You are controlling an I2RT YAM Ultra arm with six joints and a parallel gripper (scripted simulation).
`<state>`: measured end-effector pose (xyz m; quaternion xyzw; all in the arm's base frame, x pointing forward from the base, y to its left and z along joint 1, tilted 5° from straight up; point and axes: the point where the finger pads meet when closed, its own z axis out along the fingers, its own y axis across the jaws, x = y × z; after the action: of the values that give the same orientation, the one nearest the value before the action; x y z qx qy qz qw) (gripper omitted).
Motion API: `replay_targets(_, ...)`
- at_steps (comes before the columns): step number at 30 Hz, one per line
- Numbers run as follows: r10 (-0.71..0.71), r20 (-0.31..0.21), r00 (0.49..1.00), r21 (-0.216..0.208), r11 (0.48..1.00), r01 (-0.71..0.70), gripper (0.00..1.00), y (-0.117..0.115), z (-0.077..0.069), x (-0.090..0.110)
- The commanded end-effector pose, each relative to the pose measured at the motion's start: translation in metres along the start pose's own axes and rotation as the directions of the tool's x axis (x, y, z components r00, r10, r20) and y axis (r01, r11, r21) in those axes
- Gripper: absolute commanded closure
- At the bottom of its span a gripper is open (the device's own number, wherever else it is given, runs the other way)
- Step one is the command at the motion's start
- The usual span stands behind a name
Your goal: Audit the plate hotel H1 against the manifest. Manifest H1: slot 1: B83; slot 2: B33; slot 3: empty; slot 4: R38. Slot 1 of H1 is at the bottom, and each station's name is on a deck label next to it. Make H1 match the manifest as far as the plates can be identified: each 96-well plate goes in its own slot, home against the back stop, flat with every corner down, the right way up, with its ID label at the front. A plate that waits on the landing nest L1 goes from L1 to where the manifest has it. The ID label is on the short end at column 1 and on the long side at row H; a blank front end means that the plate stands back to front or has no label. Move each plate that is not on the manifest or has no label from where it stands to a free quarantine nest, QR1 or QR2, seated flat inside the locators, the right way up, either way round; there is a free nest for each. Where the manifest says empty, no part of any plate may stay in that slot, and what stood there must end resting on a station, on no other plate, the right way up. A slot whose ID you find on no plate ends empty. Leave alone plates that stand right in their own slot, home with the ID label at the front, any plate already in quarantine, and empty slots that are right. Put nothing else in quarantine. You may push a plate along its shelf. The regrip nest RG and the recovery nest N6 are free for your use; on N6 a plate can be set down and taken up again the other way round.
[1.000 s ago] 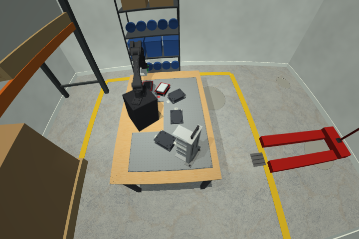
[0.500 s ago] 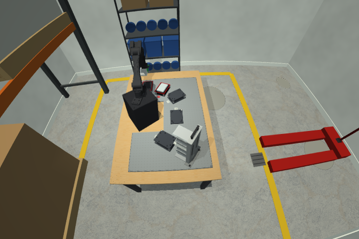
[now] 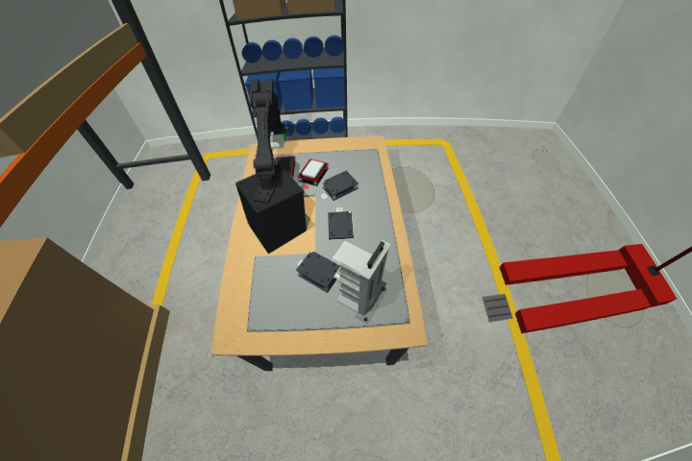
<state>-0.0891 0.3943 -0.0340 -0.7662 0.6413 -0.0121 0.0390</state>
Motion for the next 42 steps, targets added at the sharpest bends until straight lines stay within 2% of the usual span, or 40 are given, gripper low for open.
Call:
replay_targets(1, 0.006, 0.008, 1.000, 0.002, 1.000, -0.006, 0.14, -0.005, 0.008, -0.001)
replay_targets(2, 0.006, 0.008, 1.000, 0.002, 1.000, -0.006, 0.14, -0.005, 0.008, -0.001)
replay_targets(3, 0.007, 0.088, 0.996, -0.004, 1.000, -0.006, 0.14, -0.002, -0.013, -0.023)
replay_targets(4, 0.005, 0.088, 0.996, -0.004, 1.000, -0.005, 0.14, -0.002, -0.011, -0.023)
replay_targets(6, 0.005, 0.045, 0.999, -0.001, 1.000, -0.004, 0.14, -0.002, 0.010, -0.016)
replay_targets(9, 0.005, 0.008, 1.000, 0.002, 1.000, -0.005, 0.14, -0.004, 0.027, -0.002)
replay_targets(12, 0.004, 0.008, 1.000, 0.001, 1.000, -0.004, 0.14, -0.004, 0.035, -0.002)
replay_targets(15, 0.005, 0.046, 0.999, -0.001, 1.000, -0.005, 0.14, -0.003, 0.032, -0.014)
replay_targets(17, 0.006, 0.037, 0.999, -0.001, 1.000, -0.006, 0.14, -0.004, 0.040, -0.012)
replay_targets(20, 0.007, 0.042, 0.999, -0.001, 1.000, -0.007, 0.14, -0.004, 0.039, -0.012)
replay_targets(21, 0.005, 0.011, 1.000, 0.001, 1.000, -0.005, 0.14, -0.003, 0.052, -0.004)
replay_targets(22, 0.004, 0.008, 1.000, 0.001, 1.000, -0.004, 0.14, -0.004, 0.056, -0.003)
replay_targets(28, 0.004, 0.022, 1.000, 0.000, 1.000, -0.004, 0.14, -0.003, 0.069, -0.008)
replay_targets(30, 0.006, 0.040, 0.999, -0.001, 1.000, -0.006, 0.14, -0.004, 0.068, -0.014)
replay_targets(34, 0.007, 0.043, 0.999, -0.002, 1.000, -0.007, 0.14, -0.003, 0.081, -0.018)
replay_targets(36, 0.007, 0.043, 0.999, -0.002, 1.000, -0.007, 0.14, -0.003, 0.081, -0.018)
replay_targets(37, 0.007, 0.083, 0.997, -0.004, 1.000, -0.007, 0.14, -0.002, 0.068, -0.028)
replay_targets(38, 0.006, 0.055, 0.998, -0.003, 1.000, -0.006, 0.14, -0.002, 0.083, -0.023)
replay_targets(42, 0.010, 0.051, 0.999, -0.002, 1.000, -0.010, 0.14, -0.004, 0.095, -0.022)
